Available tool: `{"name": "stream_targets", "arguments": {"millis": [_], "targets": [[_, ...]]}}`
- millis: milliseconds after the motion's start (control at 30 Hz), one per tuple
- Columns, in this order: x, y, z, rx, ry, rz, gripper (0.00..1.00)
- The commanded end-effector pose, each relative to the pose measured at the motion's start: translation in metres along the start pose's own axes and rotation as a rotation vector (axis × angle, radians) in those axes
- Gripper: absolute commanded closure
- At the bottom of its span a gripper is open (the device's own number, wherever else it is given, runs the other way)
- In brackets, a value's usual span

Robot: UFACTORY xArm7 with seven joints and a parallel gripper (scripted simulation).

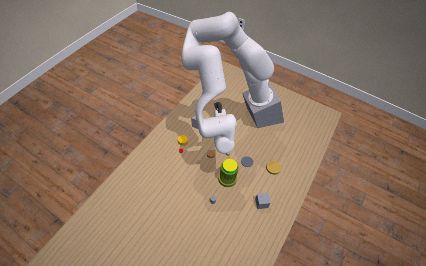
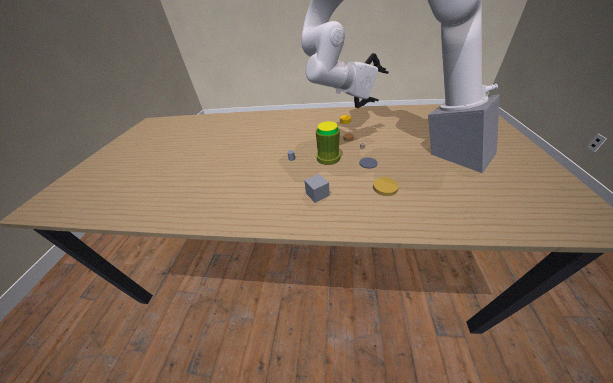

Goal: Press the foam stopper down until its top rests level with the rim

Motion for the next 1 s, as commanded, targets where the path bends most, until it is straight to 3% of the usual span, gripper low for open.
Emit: {"name": "stream_targets", "arguments": {"millis": [0, 533, 567, 800, 967], "targets": [[0.001, 0.000, 0.000, -0.001, 0.001, 0.002, 0.00], [0.001, 0.000, 0.000, -0.001, 0.001, 0.002, 0.00], [0.001, 0.000, 0.000, -0.001, 0.001, 0.002, 1.00], [0.006, 0.001, 0.001, 0.041, -0.016, 0.023, 1.00], [0.020, 0.003, 0.003, 0.154, -0.053, 0.092, 1.00]]}}
Point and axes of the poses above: the point where the finger pads meet when closed, its own x axis back along the fingers, its own y axis across the jaws, z = x × y, the point moved 10 cm from there along x, back along the fingers
